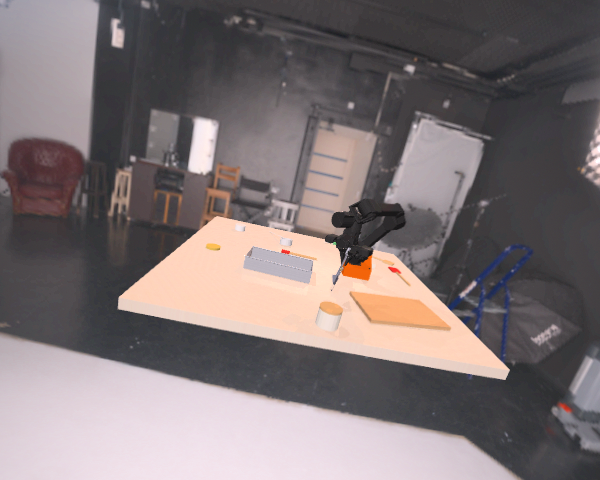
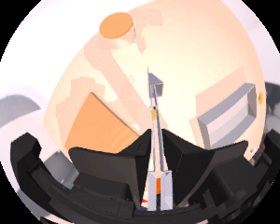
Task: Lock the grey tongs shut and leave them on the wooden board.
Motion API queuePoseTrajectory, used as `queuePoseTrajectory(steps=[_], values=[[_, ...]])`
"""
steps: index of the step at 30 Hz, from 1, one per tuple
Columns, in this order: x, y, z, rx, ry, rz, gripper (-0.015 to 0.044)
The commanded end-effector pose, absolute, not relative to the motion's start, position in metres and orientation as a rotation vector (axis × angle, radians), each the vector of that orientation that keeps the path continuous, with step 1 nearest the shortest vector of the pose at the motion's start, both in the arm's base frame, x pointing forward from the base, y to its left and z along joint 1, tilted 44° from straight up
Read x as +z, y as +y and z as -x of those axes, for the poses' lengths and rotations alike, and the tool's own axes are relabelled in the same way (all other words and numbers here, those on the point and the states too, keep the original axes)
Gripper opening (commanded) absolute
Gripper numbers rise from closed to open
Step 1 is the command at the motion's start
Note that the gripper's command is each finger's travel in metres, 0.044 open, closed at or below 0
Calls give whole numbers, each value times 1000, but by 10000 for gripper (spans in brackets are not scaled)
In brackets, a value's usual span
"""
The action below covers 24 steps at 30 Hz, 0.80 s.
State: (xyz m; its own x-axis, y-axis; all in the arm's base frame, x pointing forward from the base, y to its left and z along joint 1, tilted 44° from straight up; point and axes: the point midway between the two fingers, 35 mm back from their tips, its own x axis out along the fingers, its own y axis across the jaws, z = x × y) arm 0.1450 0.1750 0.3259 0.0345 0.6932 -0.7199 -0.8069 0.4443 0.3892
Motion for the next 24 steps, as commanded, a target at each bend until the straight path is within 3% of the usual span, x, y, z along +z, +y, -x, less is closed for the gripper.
queuePoseTrajectory(steps=[1,24], values=[[324,178,-141,1145,1034,139,-150],[317,195,-109,1022,1173,124,-150]])
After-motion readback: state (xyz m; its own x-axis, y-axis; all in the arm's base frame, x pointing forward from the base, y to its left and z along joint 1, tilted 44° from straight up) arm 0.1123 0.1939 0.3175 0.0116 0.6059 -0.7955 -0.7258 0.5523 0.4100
